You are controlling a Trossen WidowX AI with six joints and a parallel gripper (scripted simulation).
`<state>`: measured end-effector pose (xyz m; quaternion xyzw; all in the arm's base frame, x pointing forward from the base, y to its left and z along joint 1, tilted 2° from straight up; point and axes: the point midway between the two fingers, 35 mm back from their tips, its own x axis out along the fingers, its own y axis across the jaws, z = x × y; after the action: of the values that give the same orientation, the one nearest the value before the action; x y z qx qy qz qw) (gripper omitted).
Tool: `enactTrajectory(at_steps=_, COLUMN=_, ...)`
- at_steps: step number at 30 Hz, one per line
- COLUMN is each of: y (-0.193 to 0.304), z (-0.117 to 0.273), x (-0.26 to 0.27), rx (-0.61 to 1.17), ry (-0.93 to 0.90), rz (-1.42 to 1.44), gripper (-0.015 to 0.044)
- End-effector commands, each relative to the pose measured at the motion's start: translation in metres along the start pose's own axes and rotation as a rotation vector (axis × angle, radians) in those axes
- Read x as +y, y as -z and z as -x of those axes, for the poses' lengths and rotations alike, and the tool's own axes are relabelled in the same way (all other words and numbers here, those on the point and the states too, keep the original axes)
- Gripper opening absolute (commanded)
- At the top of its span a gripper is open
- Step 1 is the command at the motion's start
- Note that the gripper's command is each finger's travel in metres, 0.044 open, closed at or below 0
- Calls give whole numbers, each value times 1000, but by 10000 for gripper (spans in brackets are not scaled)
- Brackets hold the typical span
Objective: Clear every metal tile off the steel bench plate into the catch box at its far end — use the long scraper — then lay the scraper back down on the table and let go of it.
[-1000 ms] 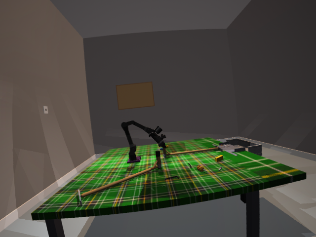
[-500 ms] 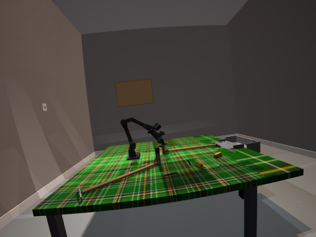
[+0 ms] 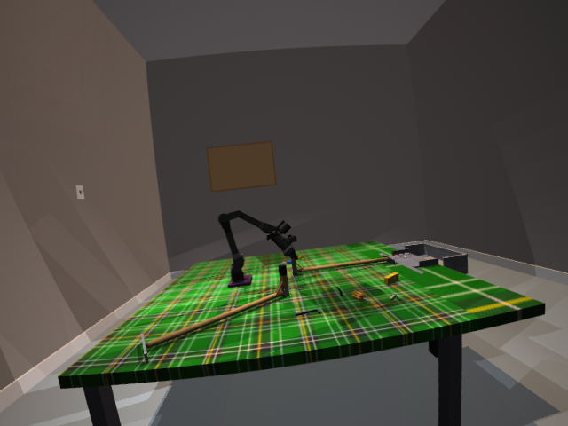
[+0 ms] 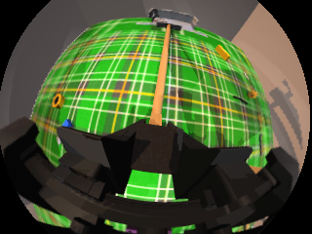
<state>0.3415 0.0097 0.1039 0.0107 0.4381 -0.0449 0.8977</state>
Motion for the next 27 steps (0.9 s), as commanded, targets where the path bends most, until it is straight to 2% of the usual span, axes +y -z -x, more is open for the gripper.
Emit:
enactTrajectory(at_steps=1, y=-11, z=-3, x=4, rx=-13, ry=-6, rz=1, gripper=0)
enactTrajectory(at_steps=27, y=-44, z=-28, x=8, rx=-19, ry=-16, rz=14, gripper=0)
